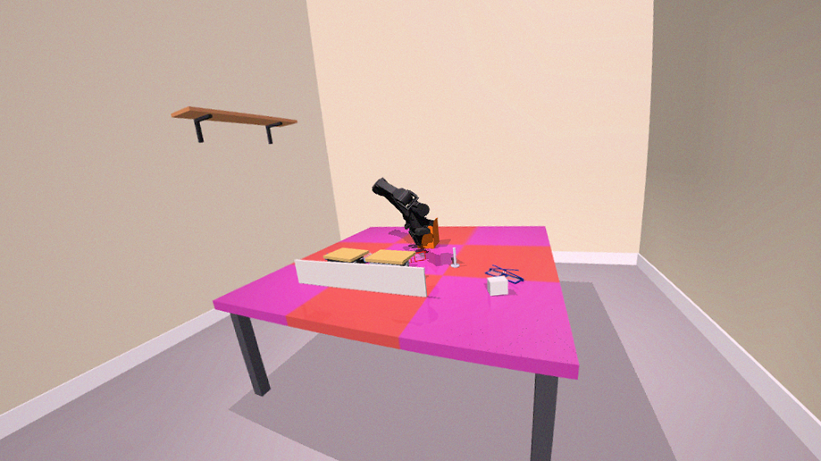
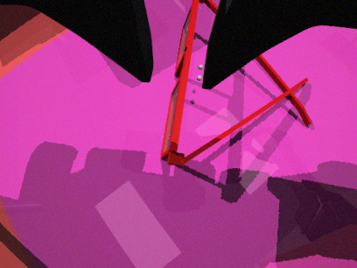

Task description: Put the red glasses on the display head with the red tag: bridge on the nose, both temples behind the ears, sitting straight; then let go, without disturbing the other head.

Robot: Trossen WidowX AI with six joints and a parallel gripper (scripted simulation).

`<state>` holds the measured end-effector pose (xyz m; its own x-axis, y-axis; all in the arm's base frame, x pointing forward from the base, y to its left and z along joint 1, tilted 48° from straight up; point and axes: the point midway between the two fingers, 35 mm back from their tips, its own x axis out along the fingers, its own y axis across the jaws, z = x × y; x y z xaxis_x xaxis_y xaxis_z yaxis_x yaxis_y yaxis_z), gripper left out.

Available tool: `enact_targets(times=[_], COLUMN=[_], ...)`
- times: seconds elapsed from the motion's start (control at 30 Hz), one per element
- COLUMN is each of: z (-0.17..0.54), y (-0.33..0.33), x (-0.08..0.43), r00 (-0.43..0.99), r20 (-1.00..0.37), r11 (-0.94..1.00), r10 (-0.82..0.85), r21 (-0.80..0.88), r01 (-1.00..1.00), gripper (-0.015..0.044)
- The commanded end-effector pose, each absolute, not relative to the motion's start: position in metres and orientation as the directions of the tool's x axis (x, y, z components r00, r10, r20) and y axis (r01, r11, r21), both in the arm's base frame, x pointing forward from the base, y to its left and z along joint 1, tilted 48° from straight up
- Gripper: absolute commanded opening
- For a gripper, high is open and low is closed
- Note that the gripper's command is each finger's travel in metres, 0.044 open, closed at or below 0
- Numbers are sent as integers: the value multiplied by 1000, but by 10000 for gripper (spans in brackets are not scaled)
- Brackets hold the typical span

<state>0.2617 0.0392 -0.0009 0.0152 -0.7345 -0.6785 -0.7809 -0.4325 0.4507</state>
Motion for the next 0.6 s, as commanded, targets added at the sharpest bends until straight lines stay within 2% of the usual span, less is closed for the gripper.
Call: enact_targets(times=[0.0, 0.57], z=[-2, -22], y=[37, 17], x=[261, 264], r00=[16, 17], r20=[-674, -675], r11=[-429, -430], r10=[-738, -738], r21=[451, 450], r01=[-783, -782], gripper=[120, 120])
